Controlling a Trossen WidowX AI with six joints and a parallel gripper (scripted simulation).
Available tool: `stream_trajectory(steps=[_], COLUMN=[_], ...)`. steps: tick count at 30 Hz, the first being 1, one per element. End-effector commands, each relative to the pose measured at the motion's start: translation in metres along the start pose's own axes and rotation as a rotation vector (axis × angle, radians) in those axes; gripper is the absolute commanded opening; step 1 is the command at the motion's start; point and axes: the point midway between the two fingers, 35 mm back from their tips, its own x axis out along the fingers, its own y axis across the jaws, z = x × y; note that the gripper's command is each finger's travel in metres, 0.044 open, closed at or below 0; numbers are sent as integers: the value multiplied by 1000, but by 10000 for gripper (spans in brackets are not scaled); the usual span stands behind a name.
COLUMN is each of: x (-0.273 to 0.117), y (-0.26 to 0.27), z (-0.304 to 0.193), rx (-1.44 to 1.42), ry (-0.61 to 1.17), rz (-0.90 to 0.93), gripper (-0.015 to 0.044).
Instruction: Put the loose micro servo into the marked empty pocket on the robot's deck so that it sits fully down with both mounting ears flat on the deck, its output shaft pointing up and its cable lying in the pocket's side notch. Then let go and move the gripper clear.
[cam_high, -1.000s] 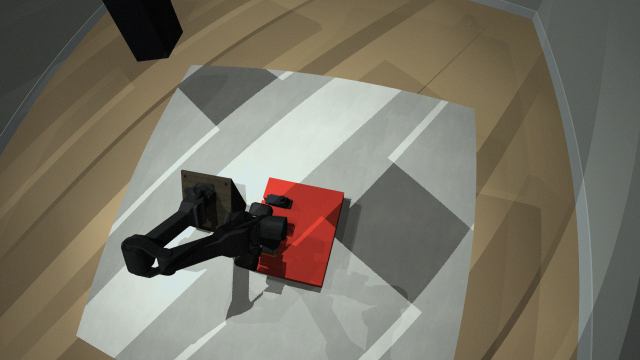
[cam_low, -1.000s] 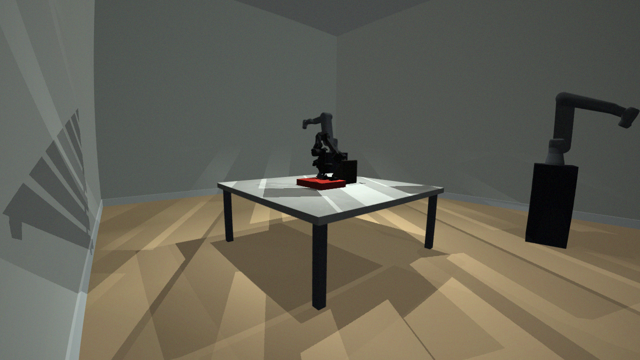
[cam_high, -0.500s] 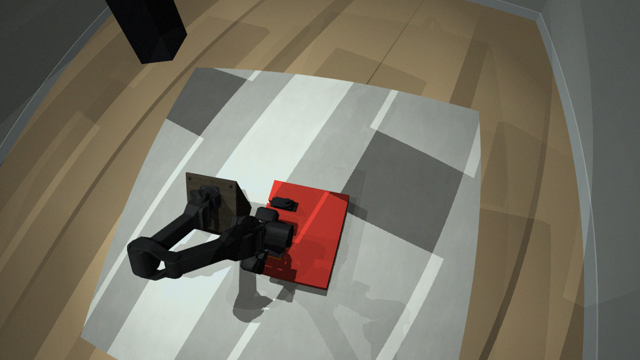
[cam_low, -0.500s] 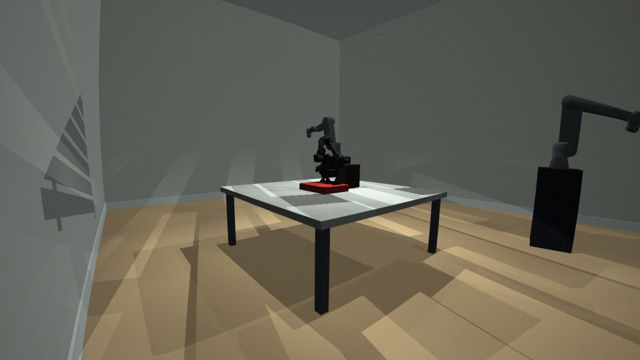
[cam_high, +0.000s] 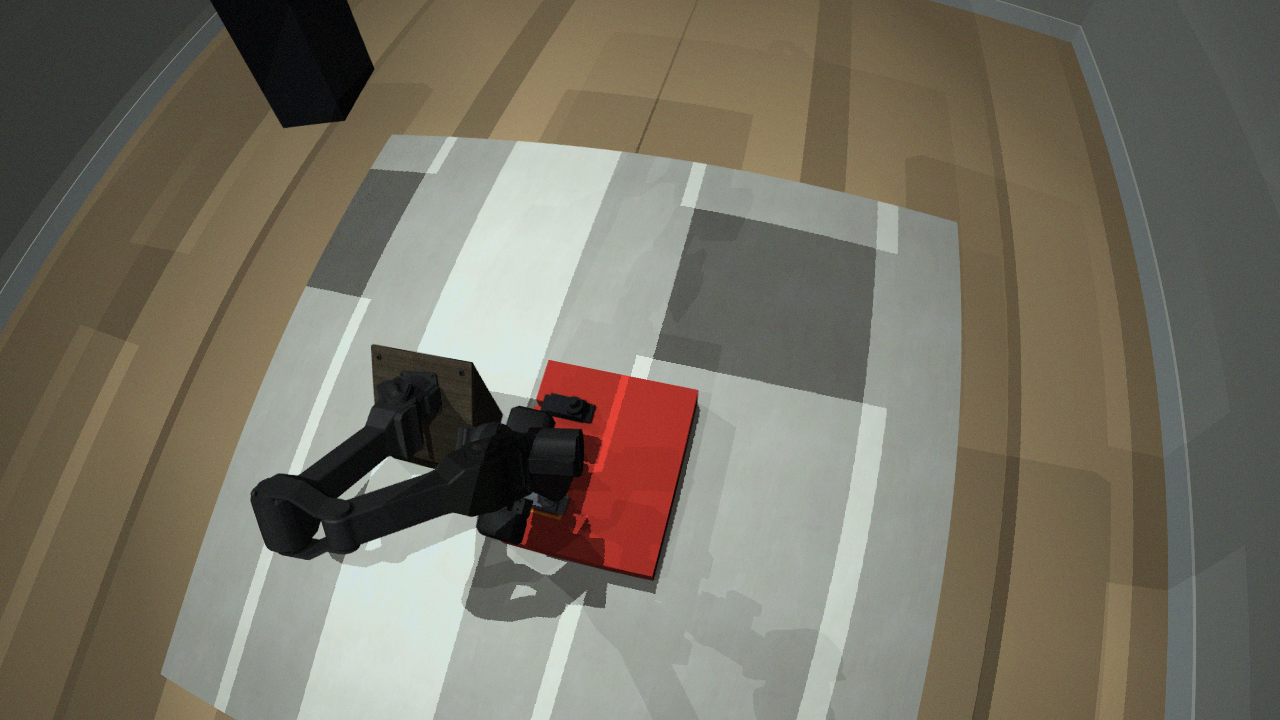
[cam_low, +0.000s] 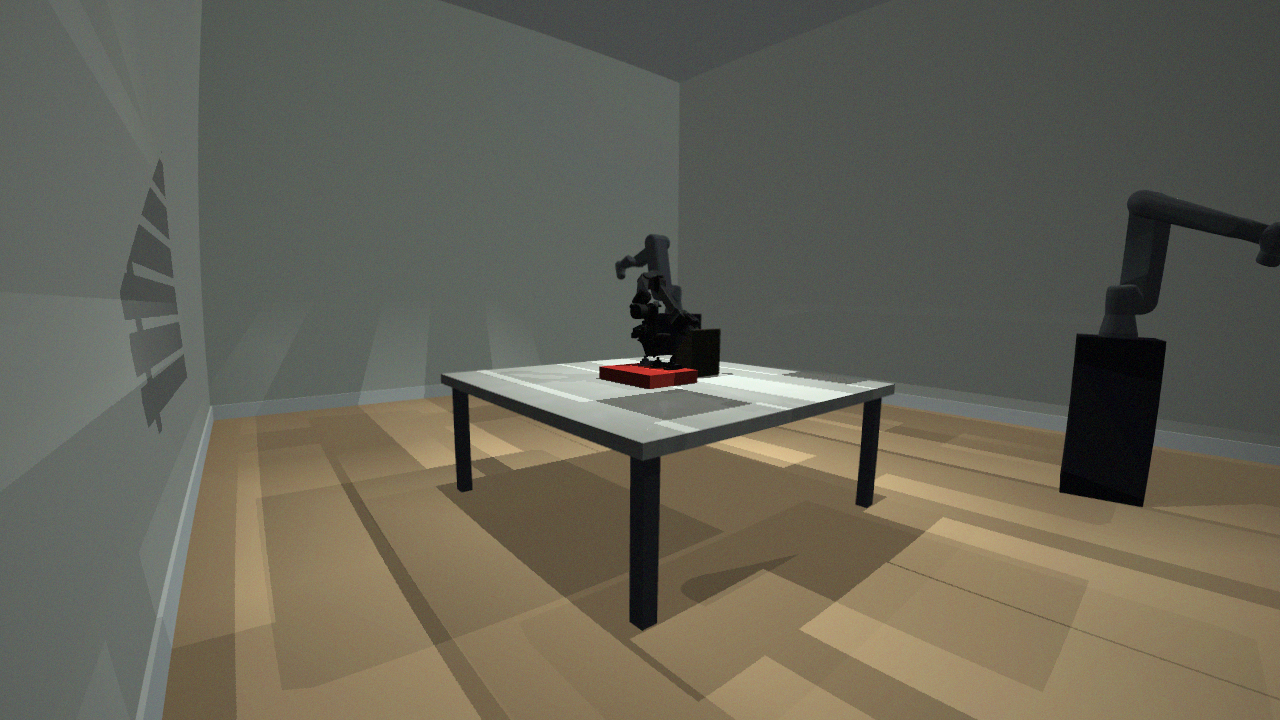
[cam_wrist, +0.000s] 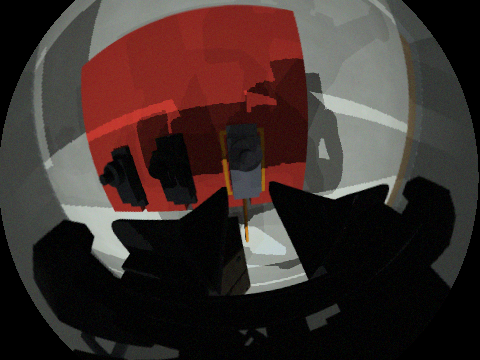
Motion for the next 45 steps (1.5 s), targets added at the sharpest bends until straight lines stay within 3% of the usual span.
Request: stream_trajectory(steps=[1, 4, 14, 20, 24, 30, 45], x=[-12, -12, -48, -76, -79, -118, -118], y=[0, 0, -4, -2, -2, -5, -5], z=[0, 2, 67, 108, 109, 102, 102], rx=[6, 6, 12, 10, 10, 10, 10], ry=[1, 0, -9, -3, -4, -14, -14], rz=[3, 3, 5, 6, 6, 1, 1], gripper=[187, 187, 440, 440, 440, 440, 440])
